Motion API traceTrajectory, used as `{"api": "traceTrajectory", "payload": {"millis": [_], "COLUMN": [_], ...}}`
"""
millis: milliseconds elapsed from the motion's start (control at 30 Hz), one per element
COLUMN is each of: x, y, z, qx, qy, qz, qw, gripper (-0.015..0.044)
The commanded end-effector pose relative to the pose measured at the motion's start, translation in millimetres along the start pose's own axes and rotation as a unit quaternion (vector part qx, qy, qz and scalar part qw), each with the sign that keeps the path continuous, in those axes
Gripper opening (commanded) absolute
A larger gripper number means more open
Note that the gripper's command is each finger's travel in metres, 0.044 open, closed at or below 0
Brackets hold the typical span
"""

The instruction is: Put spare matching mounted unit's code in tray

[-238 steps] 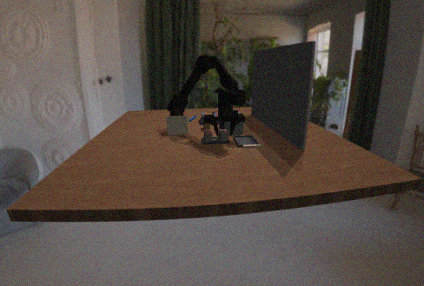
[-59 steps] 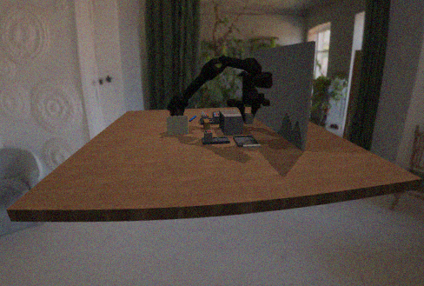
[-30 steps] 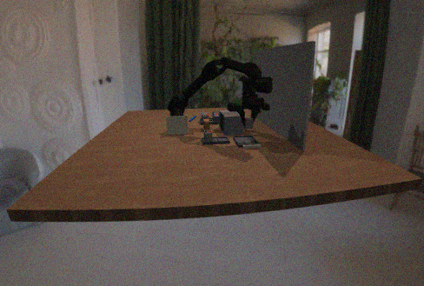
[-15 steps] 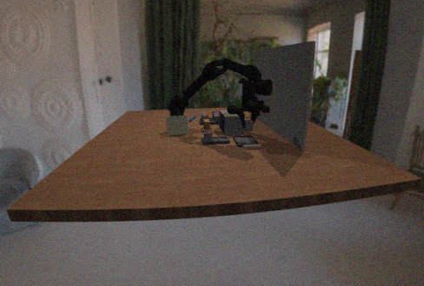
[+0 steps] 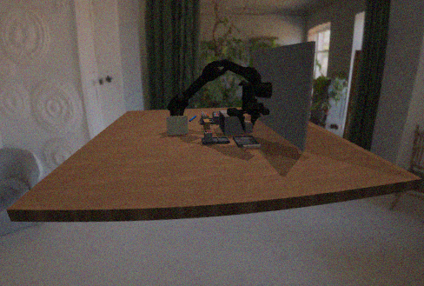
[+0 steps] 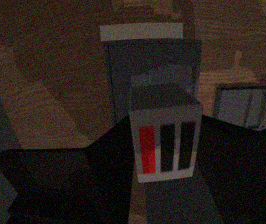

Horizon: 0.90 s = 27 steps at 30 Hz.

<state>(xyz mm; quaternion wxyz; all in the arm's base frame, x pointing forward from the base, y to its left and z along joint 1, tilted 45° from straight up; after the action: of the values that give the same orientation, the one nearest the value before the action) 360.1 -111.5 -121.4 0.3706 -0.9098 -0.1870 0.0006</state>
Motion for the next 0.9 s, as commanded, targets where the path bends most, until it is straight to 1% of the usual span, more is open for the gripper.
{"api": "traceTrajectory", "payload": {"millis": [0,867], "x": [-1,-2], "y": [-1,-3], "z": [3,22], "qx": [0.003,0.004], "qy": [0.002,0.001], "qz": [0.003,0.003], "qw": [1.000,1.000], "gripper": [0.0000,0.0000]}}
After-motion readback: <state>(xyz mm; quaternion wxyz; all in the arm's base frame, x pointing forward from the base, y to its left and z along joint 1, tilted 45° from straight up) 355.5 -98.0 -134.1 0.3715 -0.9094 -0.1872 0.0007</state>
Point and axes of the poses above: the point midway between the two fingers, 35 mm back from their tips, its own z axis out along the fingers, its own x axis across the jaws, y = z × x, the point moved 1 cm from there along -z, back along the fingers, and after that the axes turned 12 degrees about -z, right-handed, at the moved point
